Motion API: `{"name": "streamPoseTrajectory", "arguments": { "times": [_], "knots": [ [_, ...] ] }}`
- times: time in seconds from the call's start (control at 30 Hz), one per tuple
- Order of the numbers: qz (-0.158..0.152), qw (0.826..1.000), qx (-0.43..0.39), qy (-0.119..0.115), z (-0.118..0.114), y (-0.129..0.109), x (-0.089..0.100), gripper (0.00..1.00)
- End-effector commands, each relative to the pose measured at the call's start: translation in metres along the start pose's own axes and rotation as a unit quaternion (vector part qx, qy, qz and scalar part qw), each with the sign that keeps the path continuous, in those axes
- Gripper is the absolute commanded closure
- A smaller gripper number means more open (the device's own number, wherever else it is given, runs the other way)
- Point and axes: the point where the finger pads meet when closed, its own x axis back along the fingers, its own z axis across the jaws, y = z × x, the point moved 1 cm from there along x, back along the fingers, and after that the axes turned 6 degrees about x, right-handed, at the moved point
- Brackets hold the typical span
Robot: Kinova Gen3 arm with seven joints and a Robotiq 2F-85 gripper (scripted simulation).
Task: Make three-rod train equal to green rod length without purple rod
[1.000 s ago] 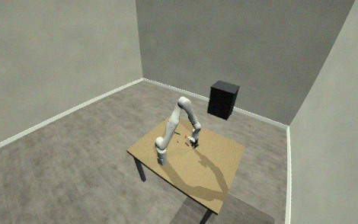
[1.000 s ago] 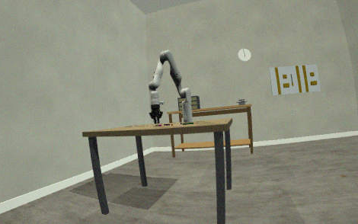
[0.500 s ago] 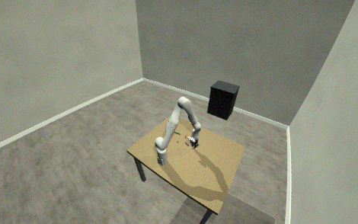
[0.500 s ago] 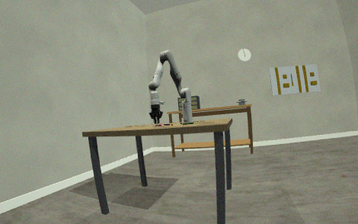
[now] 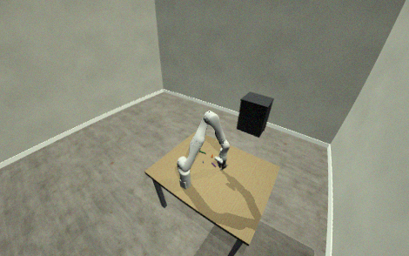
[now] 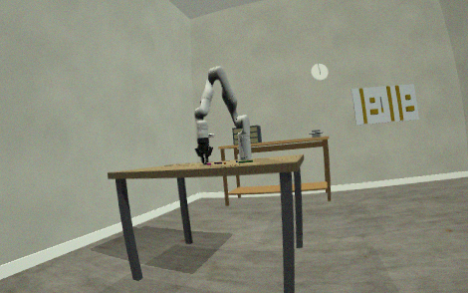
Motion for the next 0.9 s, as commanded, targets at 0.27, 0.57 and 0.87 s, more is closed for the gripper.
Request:
{"name": "streamPoseTrajectory", "arguments": {
  "times": [0.27,0.57,0.87],
  "knots": [
    [0.001,1.000,0.000,0.000,-0.0003,-0.0006,-0.0084,0.76],
    [0.001,1.000,0.000,0.000,-0.0003,-0.0006,-0.0090,0.76],
    [0.001,1.000,0.000,0.000,-0.0003,-0.0006,-0.0090,0.76]
  ]
}}
